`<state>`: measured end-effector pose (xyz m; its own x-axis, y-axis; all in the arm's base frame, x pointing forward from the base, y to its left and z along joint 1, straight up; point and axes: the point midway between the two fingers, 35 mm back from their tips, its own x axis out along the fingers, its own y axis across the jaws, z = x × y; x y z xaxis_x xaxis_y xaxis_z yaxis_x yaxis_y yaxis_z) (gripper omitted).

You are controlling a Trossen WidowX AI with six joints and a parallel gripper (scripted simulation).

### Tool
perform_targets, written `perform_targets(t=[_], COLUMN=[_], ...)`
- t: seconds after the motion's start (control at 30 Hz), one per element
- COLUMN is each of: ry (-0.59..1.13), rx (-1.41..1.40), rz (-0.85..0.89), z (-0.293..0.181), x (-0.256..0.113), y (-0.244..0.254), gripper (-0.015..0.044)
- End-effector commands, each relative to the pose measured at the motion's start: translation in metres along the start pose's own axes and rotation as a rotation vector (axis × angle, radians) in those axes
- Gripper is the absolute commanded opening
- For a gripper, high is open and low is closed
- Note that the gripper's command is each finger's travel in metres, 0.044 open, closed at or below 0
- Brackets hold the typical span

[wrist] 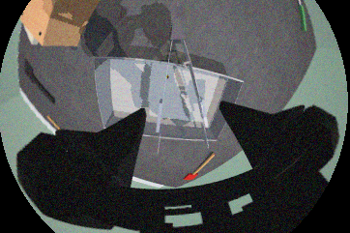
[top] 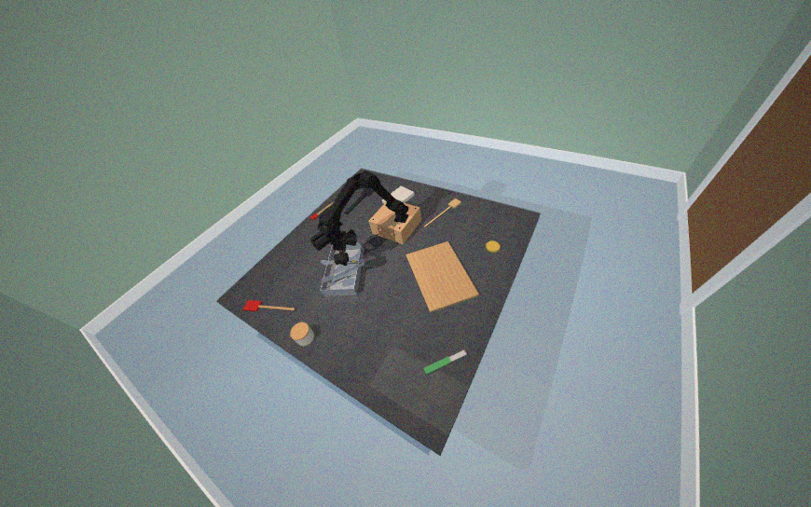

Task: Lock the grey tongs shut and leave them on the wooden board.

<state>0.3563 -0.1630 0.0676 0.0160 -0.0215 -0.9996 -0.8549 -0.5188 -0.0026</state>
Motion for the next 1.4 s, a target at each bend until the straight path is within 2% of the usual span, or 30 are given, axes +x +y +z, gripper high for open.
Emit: perform_targets(t=[0.0, 1.37], ry=[0.0, 0.0], rx=[-0.005, -0.005], rz=[-0.006, -0.006], z=[0.004, 0.001], x=[-0.001, 0.059], y=[-0.002, -0.005], gripper=[0.044, 0.044])
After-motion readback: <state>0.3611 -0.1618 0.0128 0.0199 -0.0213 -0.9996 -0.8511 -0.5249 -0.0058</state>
